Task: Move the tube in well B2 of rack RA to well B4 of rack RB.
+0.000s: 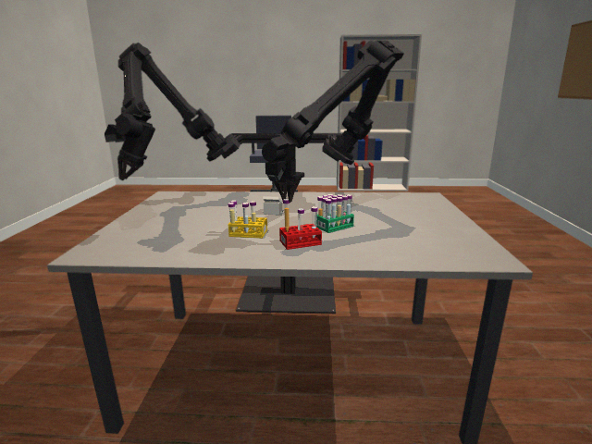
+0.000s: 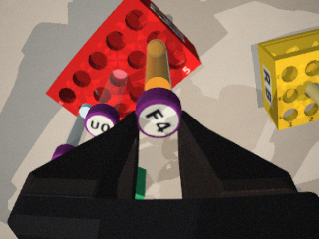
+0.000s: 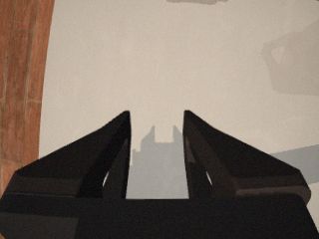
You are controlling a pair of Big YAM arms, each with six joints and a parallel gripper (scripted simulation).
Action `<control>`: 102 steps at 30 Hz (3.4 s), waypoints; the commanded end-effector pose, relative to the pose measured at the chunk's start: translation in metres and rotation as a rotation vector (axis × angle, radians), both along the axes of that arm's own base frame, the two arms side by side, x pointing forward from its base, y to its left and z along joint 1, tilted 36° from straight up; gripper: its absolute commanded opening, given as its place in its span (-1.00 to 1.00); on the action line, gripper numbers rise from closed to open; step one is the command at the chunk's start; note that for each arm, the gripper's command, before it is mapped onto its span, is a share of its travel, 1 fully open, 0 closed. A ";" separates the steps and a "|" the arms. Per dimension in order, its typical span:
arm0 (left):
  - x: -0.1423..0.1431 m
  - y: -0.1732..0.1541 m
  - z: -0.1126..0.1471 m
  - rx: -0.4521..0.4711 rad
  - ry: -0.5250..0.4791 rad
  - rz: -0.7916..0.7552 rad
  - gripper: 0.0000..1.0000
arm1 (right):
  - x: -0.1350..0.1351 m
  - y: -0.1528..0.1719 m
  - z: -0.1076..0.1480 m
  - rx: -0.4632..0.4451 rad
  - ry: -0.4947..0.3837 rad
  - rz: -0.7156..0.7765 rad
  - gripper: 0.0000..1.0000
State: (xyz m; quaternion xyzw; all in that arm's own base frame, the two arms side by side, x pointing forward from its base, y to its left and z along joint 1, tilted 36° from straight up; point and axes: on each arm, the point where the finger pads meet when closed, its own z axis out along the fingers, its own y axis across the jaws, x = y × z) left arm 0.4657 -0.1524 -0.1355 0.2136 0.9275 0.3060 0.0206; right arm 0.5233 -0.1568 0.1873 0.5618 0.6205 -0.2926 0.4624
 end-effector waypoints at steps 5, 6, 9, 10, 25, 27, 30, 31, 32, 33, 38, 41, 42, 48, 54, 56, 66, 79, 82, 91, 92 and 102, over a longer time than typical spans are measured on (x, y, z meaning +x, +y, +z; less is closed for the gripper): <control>0.013 0.006 -0.008 -0.003 -0.006 0.007 -1.00 | 0.007 0.002 0.012 -0.001 -0.029 0.003 -0.40; 0.014 0.006 -0.008 -0.004 -0.007 0.007 -1.00 | 0.007 0.002 0.012 -0.001 -0.029 0.003 -0.40; 0.016 0.005 -0.007 -0.006 -0.010 0.007 -1.00 | 0.007 0.002 0.012 -0.001 -0.029 0.003 -0.40; 0.016 0.005 -0.007 -0.006 -0.011 0.007 -1.00 | 0.007 0.002 0.012 -0.001 -0.029 0.003 -0.40; 0.020 0.003 -0.005 -0.009 -0.017 0.007 -1.00 | 0.007 0.002 0.012 -0.001 -0.029 0.003 -0.40; 0.020 0.003 -0.005 -0.009 -0.017 0.007 -1.00 | 0.007 0.002 0.012 -0.001 -0.029 0.003 -0.40; 0.020 0.003 -0.005 -0.009 -0.016 0.007 -1.00 | 0.007 0.002 0.012 -0.001 -0.029 0.003 -0.40; 0.020 0.003 -0.005 -0.009 -0.016 0.007 -1.00 | 0.007 0.002 0.012 -0.001 -0.029 0.003 -0.40; 0.020 0.003 -0.005 -0.009 -0.016 0.007 -1.00 | 0.007 0.002 0.012 -0.001 -0.029 0.003 -0.40; 0.017 0.005 -0.007 -0.006 -0.010 0.007 -1.00 | 0.007 0.002 0.012 -0.001 -0.029 0.003 -0.40; 0.014 0.006 -0.008 -0.003 -0.005 0.007 -1.00 | 0.007 0.002 0.012 -0.001 -0.029 0.003 -0.40; 0.012 0.008 -0.009 -0.001 -0.001 0.007 -1.00 | 0.007 0.002 0.012 -0.001 -0.029 0.003 -0.40; 0.011 0.008 -0.009 0.000 0.000 0.007 -1.00 | 0.007 0.002 0.012 -0.001 -0.029 0.003 -0.40; 0.006 0.010 -0.011 0.004 0.008 0.007 -1.00 | 0.007 0.002 0.012 -0.001 -0.029 0.003 -0.40; 0.002 0.014 -0.014 0.009 0.017 0.007 -1.00 | 0.007 0.002 0.012 -0.001 -0.029 0.003 -0.40; 0.001 0.015 -0.015 0.010 0.019 0.007 -1.00 | 0.007 0.002 0.012 -0.001 -0.029 0.003 -0.40; 0.001 0.018 -0.019 0.010 0.019 0.007 -1.00 | 0.007 0.002 0.012 -0.001 -0.029 0.003 -0.40; 0.001 0.021 -0.024 0.011 0.019 0.007 -1.00 | 0.007 0.002 0.012 -0.001 -0.029 0.003 -0.40; 0.001 0.022 -0.025 0.010 0.019 0.007 -1.00 | 0.007 0.002 0.012 -0.001 -0.029 0.003 -0.40; 0.003 0.024 -0.027 0.009 0.016 0.007 -1.00 | 0.007 0.002 0.012 -0.001 -0.029 0.003 -0.40; 0.002 0.024 -0.028 0.010 0.017 0.007 -1.00 | 0.007 0.002 0.012 -0.001 -0.029 0.003 -0.40; 0.006 0.024 -0.028 0.007 0.011 0.007 -1.00 | 0.007 0.002 0.012 -0.001 -0.029 0.003 -0.40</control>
